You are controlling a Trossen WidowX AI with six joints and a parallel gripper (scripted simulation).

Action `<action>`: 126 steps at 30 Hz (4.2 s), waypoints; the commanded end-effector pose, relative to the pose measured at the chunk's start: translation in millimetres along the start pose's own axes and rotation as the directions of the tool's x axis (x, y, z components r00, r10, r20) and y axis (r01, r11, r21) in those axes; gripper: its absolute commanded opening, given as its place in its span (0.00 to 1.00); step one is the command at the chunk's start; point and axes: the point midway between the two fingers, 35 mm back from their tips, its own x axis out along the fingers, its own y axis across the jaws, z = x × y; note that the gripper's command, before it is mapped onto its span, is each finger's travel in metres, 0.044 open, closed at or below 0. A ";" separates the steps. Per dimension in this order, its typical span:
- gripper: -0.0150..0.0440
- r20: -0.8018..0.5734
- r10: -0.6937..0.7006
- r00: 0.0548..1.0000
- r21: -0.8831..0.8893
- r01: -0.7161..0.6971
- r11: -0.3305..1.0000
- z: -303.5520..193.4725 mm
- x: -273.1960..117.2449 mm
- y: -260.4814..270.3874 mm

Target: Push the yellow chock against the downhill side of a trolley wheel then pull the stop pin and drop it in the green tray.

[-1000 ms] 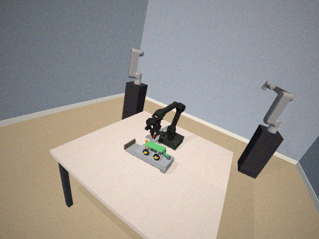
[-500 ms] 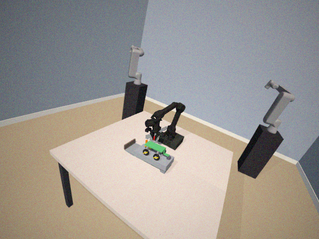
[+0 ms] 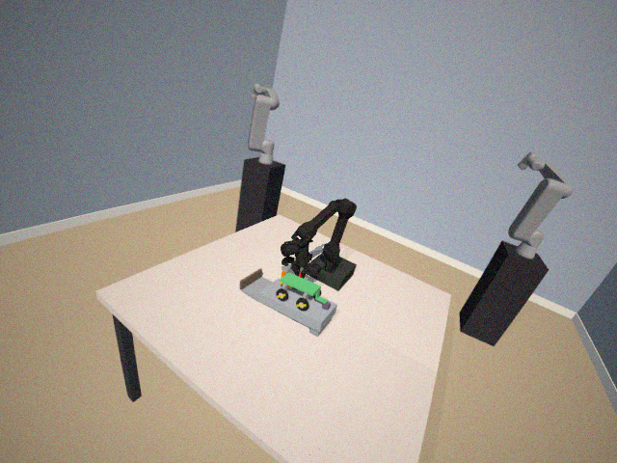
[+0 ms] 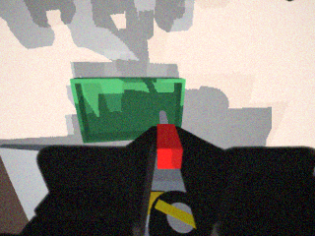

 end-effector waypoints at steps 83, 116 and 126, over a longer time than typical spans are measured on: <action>0.58 0.009 -0.007 1.000 0.002 0.007 1.000 1.6 23.5 35.9; 0.83 0.007 -0.005 1.000 0.003 0.005 1.000 1.6 14.3 40.5; 1.00 0.009 -0.006 1.000 0.002 0.006 1.000 3.3 -15.7 34.3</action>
